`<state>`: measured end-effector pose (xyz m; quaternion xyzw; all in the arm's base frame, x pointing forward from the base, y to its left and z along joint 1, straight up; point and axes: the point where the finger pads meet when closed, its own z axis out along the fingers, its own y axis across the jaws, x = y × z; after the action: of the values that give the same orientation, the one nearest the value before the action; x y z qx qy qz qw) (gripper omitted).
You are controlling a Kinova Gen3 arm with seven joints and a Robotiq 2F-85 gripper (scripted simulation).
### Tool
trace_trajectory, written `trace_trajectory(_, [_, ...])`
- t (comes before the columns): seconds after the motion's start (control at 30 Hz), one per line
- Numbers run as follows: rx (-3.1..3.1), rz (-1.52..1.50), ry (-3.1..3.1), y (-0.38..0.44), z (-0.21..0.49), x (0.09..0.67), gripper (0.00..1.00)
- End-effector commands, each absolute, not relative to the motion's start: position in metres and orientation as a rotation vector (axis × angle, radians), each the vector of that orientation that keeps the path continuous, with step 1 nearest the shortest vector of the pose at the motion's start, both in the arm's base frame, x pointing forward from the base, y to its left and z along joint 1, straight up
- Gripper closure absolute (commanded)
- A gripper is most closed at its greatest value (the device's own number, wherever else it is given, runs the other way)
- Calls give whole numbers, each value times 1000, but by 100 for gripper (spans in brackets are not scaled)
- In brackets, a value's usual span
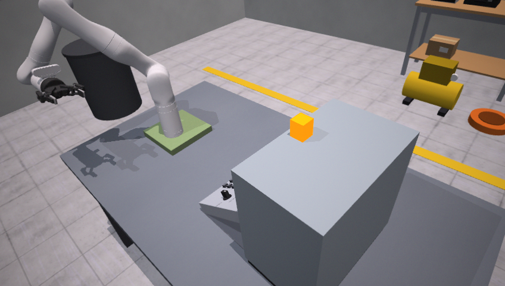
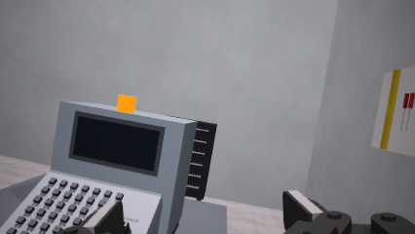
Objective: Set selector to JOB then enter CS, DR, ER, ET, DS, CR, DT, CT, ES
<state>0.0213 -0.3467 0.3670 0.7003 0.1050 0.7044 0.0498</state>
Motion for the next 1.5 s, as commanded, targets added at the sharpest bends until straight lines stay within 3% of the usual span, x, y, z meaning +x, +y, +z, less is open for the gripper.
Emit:
trace_trajectory(0.0, [2132, 2144, 322, -347, 368, 21, 0])
trace_trajectory(1.1, [2140, 2121, 357, -340, 364, 30, 0])
trace_trajectory(1.47, [2165, 2028, 490, -316, 352, 63, 0])
